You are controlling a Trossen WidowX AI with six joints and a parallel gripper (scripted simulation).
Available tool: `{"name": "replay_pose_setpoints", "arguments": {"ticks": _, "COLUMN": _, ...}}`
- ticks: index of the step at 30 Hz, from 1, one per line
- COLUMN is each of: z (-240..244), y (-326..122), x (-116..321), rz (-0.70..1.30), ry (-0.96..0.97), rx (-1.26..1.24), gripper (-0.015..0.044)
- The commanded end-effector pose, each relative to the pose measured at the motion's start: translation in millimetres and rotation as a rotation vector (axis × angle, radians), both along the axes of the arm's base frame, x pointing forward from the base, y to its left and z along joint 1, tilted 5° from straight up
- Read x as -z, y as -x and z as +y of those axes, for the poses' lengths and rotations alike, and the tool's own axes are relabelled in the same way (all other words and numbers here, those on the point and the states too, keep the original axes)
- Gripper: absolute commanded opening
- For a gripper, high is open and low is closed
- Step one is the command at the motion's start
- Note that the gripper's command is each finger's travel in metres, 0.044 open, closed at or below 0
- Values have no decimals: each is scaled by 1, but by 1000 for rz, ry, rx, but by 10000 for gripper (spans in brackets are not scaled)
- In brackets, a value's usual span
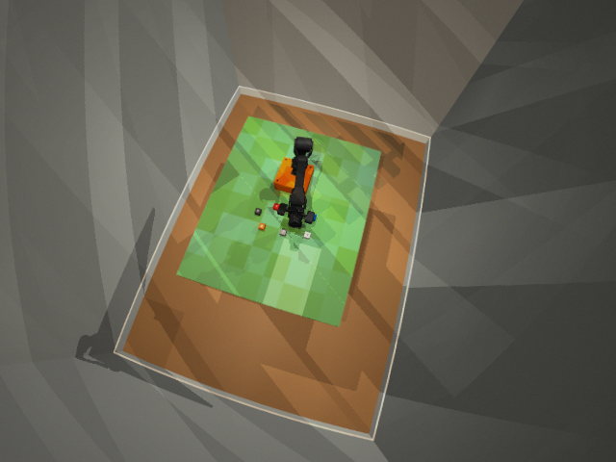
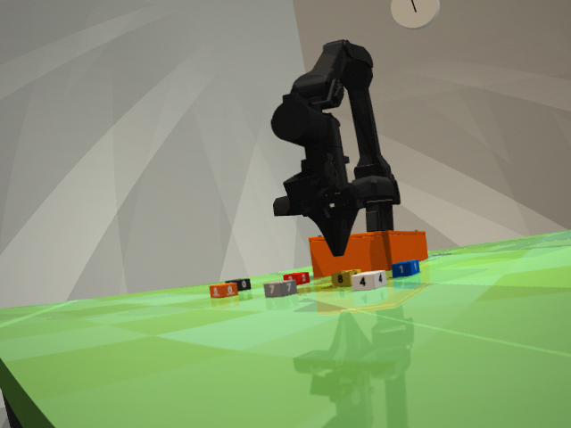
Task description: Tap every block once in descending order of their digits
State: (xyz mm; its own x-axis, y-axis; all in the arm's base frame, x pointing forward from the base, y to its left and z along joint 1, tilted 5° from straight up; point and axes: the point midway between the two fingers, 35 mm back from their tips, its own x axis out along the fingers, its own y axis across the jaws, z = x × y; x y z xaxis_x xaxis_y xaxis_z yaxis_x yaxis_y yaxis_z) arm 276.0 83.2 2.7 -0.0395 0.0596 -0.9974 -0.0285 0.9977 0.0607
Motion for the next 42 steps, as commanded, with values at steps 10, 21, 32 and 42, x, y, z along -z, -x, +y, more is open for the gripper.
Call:
{"name": "replay_pose_setpoints", "arguments": {"ticks": 10, "z": -5, "y": -5, "x": -83, "rz": -4, "ry": -2, "rx": -1, "gripper": 20}}
{"name": "replay_pose_setpoints", "arguments": {"ticks": 21, "z": -59, "y": -90, "x": -79, "rz": -12, "ry": 4, "rx": -1, "gripper": 20}}
{"name": "replay_pose_setpoints", "arguments": {"ticks": 32, "z": -55, "y": -88, "x": 0, "rz": -12, "ry": 3, "rx": -1, "gripper": 20}}
{"name": "replay_pose_setpoints", "arguments": {"ticks": 42, "z": -54, "y": -88, "x": 9, "rz": -12, "ry": 3, "rx": -1, "gripper": 20}}
